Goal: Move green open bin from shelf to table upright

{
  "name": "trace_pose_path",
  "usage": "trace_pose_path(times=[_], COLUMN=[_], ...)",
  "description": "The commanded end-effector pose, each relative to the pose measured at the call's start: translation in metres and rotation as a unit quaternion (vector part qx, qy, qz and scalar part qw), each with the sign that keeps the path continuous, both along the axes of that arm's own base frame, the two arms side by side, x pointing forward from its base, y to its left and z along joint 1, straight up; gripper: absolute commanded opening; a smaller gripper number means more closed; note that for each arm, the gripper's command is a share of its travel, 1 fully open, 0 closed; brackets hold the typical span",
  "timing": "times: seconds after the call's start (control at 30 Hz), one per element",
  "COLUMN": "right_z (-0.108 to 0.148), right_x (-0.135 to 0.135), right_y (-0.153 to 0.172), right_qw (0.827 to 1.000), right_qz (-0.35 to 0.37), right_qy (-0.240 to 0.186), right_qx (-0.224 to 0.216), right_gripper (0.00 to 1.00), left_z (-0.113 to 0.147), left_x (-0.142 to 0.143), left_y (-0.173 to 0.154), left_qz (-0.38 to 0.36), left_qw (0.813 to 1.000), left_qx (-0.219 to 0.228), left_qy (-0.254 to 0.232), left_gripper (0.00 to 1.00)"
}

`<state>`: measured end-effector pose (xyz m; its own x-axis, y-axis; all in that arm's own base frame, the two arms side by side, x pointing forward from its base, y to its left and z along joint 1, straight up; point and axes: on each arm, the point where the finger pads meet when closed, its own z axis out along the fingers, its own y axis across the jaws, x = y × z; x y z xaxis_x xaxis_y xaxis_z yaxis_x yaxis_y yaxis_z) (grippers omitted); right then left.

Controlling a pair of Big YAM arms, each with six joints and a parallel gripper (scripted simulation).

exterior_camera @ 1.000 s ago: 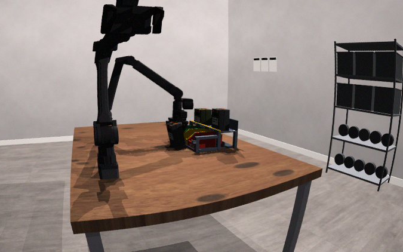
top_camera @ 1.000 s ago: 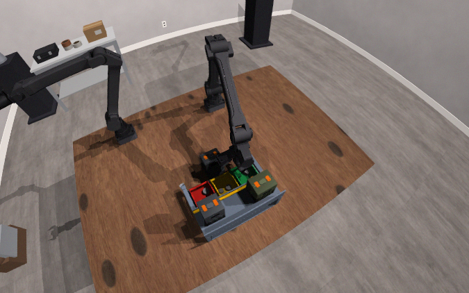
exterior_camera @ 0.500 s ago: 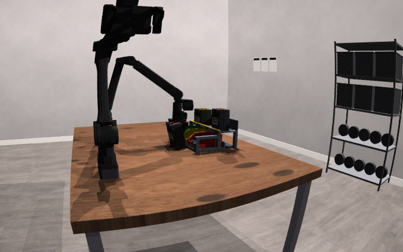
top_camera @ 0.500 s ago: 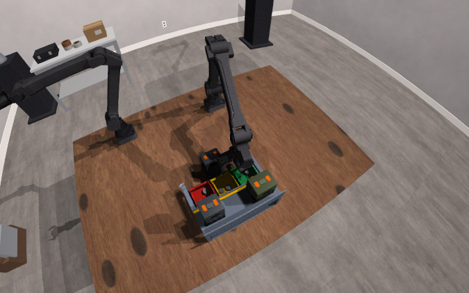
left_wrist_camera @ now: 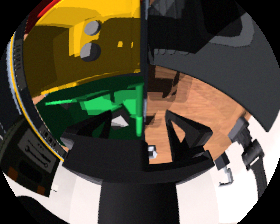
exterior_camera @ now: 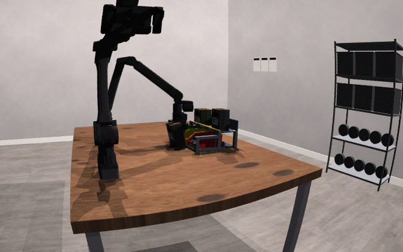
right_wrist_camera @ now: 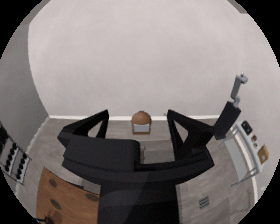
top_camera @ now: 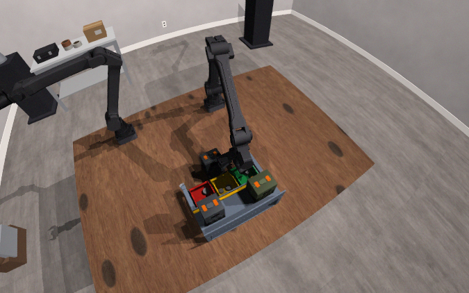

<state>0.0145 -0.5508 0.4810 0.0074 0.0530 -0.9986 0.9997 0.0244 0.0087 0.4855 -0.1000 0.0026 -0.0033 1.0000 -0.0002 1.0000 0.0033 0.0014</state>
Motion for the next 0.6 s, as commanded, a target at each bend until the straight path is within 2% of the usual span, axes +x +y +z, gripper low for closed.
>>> trace_pose_path(times=[0.0, 0.57], right_z=[0.0195, 0.0195], right_x=[-0.0055, -0.0055], right_y=[0.0060, 0.0060], right_qw=[1.000, 1.000], right_qz=[-0.004, -0.004], right_qy=[0.004, 0.004], right_qx=[-0.026, -0.026], right_gripper=[1.00, 1.00], left_z=[-0.0053, -0.0090], left_x=[0.0004, -0.0004], left_y=[-0.0013, -0.0011], left_qz=[0.000, 0.000], left_qw=[1.000, 1.000], left_qx=[-0.001, -0.001], left_qy=[-0.002, 0.000], left_gripper=[0.90, 0.90])
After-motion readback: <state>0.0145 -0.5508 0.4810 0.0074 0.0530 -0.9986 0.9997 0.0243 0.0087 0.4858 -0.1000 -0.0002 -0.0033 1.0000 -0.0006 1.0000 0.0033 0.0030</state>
